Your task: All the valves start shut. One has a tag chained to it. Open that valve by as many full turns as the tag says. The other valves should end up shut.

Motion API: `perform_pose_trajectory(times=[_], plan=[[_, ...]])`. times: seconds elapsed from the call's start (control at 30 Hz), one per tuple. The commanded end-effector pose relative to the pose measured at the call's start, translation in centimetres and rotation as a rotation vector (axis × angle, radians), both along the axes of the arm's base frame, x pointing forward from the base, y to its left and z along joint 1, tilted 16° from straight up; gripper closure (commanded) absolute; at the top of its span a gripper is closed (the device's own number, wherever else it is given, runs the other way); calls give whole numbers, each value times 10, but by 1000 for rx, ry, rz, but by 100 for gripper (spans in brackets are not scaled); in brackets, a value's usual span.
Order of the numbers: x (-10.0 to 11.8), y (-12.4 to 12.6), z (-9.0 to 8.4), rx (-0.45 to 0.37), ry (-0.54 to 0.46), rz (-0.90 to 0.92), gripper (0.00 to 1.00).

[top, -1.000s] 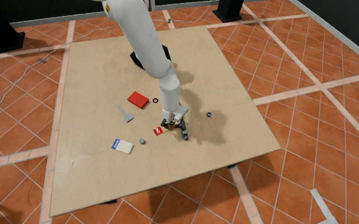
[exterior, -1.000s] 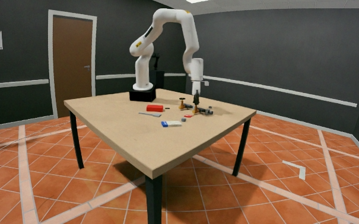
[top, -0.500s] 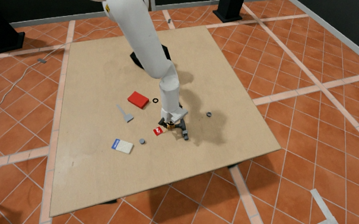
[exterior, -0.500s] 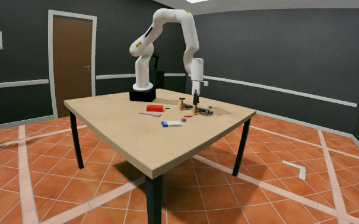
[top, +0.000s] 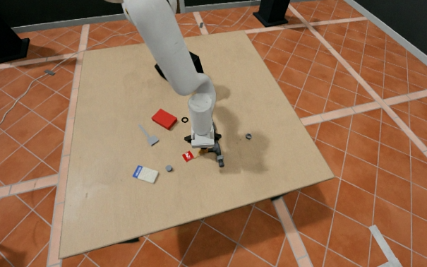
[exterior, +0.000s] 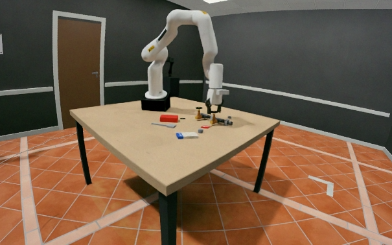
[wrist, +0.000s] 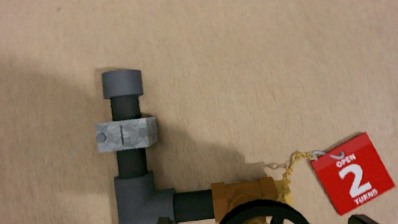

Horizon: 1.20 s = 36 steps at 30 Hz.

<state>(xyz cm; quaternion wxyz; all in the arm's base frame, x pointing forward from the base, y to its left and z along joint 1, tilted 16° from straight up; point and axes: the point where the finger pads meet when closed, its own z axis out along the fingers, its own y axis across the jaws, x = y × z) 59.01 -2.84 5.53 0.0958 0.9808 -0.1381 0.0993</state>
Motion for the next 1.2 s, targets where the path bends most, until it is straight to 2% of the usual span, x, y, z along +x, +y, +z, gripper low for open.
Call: perform_pose_trajectory(times=[0.0, 0.43, 0.5, 0.53, 1.0, 1.07, 1.1, 1.17], plan=[[1, 0, 1, 31, -95, -261, 0], [1, 0, 1, 179, -197, -881, 0], [1, 0, 1, 179, -197, -881, 0], [1, 0, 1, 208, -226, -1023, 0], [1, 0, 1, 340, -351, -1667, 0], [1, 0, 1, 340, -351, -1667, 0], [1, 0, 1, 360, -394, -1795, 0], [1, 0, 1, 369, -420, -1860, 0]])
